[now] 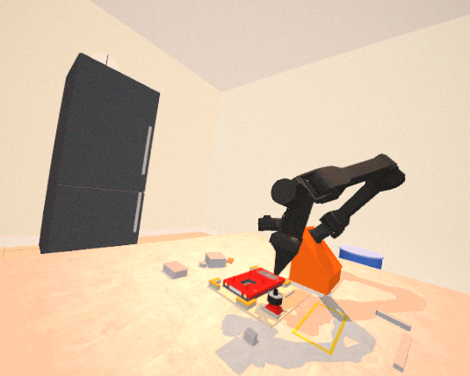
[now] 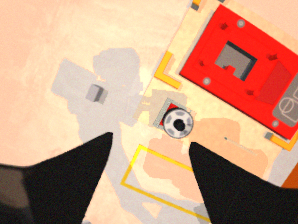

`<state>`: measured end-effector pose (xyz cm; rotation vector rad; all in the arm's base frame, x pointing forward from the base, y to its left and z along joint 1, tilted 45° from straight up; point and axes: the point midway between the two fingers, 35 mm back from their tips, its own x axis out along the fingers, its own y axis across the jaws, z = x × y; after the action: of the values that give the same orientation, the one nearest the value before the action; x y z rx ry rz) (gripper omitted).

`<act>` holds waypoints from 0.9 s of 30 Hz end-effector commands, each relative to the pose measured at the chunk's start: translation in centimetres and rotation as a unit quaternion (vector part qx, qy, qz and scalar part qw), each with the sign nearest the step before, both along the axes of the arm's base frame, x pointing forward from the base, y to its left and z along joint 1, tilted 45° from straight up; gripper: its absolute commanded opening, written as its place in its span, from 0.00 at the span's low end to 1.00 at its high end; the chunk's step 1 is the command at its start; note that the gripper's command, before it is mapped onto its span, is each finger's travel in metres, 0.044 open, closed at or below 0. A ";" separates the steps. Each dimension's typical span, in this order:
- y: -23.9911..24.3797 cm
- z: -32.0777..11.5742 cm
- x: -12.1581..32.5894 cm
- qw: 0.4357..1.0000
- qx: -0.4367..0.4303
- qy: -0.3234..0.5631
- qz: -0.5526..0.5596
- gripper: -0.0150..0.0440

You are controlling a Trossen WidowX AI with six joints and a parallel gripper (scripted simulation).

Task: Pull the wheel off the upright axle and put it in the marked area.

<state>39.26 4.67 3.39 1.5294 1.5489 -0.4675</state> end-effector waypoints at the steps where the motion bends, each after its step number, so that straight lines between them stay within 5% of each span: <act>1: -0.6 -2.0 -2.3 0.986 0.073 0.142 -0.055 0.76; 24: 4.7 -7.2 -2.6 0.984 0.078 0.149 -0.058 0.76; 27: 4.7 -6.9 -2.7 0.985 0.074 0.149 -0.050 0.66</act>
<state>36.47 9.49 -3.59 1.7173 1.7753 -0.6801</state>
